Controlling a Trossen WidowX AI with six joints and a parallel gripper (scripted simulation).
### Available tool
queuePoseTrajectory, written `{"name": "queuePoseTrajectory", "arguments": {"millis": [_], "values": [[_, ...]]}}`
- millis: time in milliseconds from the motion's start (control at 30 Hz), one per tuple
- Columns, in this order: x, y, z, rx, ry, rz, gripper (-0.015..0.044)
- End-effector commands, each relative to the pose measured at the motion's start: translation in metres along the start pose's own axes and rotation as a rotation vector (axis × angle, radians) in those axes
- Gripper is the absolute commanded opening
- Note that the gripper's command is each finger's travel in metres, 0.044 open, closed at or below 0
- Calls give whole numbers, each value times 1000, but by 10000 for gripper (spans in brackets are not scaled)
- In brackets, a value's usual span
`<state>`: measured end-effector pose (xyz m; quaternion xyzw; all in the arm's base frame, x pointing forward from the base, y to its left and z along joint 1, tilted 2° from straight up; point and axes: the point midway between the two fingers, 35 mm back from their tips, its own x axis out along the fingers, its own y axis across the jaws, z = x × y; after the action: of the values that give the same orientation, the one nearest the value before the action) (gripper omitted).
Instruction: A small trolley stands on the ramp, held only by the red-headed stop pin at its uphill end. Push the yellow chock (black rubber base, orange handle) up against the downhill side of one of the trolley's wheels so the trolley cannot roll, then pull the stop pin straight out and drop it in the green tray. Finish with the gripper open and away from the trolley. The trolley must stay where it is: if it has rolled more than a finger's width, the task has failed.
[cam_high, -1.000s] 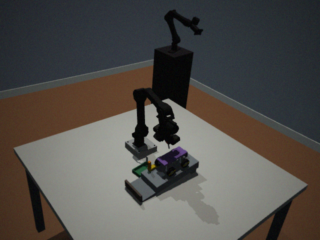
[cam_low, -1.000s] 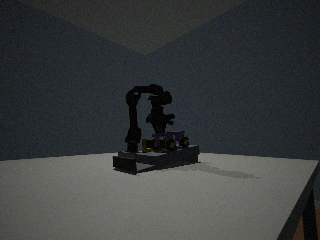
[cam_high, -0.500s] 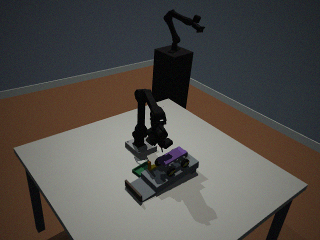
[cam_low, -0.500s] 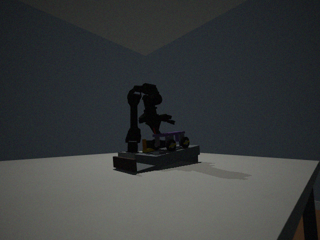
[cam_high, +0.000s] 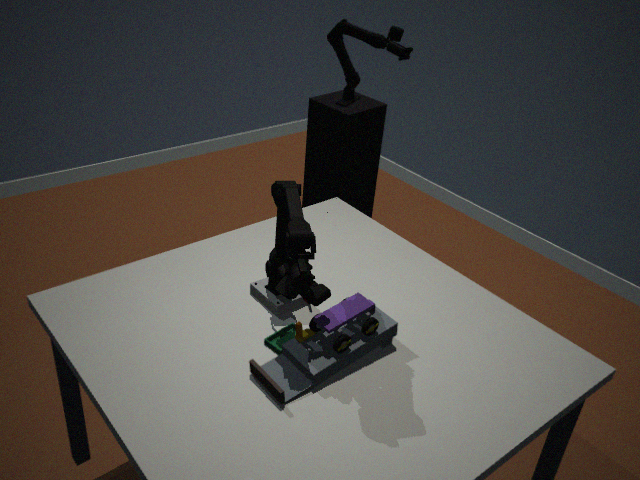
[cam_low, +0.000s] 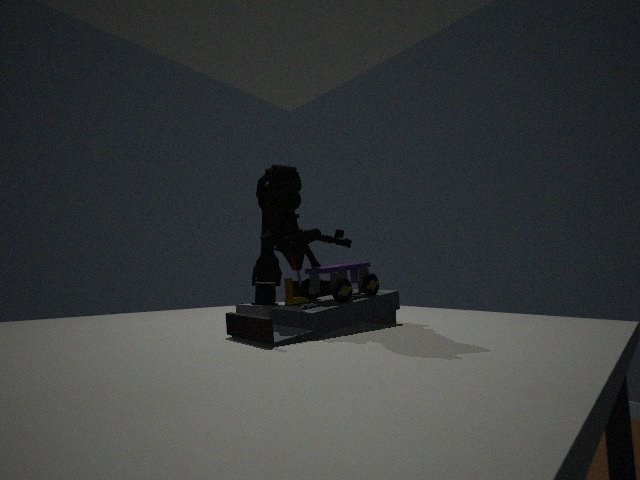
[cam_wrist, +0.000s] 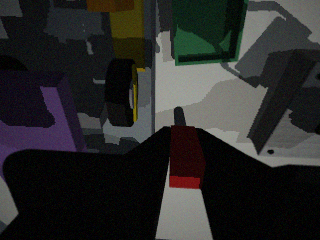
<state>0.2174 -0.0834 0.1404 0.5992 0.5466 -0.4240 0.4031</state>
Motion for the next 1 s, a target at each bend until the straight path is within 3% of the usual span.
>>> {"name": "queuePoseTrajectory", "arguments": {"millis": [0, 467, 967], "values": [[-2, -1, 18, -3, -3, -8, 0], [-6, -3, 54, 2, -7, -8, 0], [-6, -4, 51, 432, -93, 28, 0]]}}
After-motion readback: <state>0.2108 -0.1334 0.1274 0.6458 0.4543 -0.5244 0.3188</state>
